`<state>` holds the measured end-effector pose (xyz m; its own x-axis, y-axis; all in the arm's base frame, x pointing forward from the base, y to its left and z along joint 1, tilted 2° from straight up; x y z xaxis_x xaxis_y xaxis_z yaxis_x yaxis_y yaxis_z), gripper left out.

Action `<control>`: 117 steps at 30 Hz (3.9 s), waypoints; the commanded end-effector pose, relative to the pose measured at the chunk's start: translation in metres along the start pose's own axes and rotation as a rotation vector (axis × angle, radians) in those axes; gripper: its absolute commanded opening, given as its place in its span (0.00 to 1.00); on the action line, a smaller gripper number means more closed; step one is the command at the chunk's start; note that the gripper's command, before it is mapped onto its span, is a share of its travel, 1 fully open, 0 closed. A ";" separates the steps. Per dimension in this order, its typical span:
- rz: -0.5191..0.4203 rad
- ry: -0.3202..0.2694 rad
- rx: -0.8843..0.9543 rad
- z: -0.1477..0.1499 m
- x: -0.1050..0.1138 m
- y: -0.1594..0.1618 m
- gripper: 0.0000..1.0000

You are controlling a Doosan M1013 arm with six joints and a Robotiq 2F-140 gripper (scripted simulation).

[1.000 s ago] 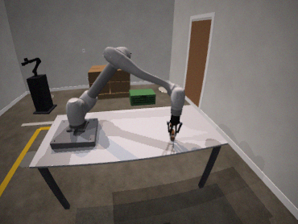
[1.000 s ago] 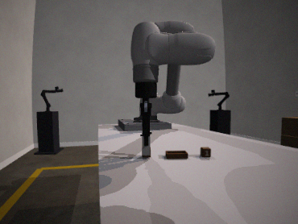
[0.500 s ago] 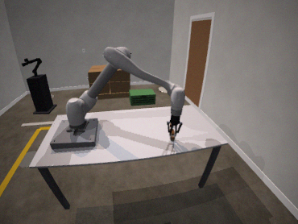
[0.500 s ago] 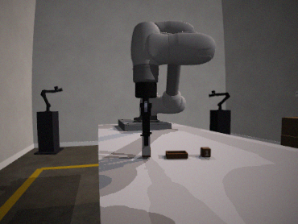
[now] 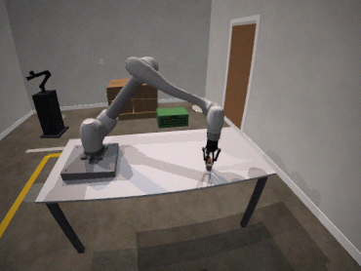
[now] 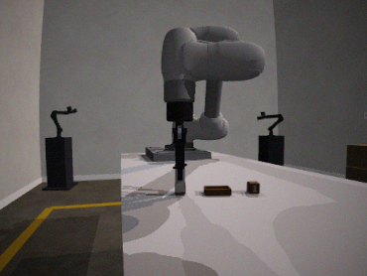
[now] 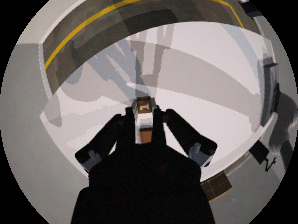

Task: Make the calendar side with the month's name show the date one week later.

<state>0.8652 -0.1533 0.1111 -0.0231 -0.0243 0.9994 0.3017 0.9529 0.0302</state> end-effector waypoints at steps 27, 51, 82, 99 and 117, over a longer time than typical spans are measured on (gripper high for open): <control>0.000 0.000 0.000 0.000 -0.001 0.000 0.24; 0.000 0.000 0.000 0.000 -0.001 0.000 0.24; 0.000 0.000 0.000 0.000 -0.001 0.000 0.24; 0.000 0.000 0.000 0.000 -0.001 0.000 0.31; 0.000 0.000 0.000 0.000 0.000 0.000 0.35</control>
<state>0.8652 -0.1533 0.1102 -0.0231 -0.0243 0.9994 0.3017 0.9529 0.0302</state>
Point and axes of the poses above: the point where the finger pads meet when closed, its own x axis back along the fingers, its own z axis across the jaws, y = z × x, the point moved 10 cm from there along x, back along the fingers, and after that the axes turned 8 degrees about -x, right-handed, at the moved point
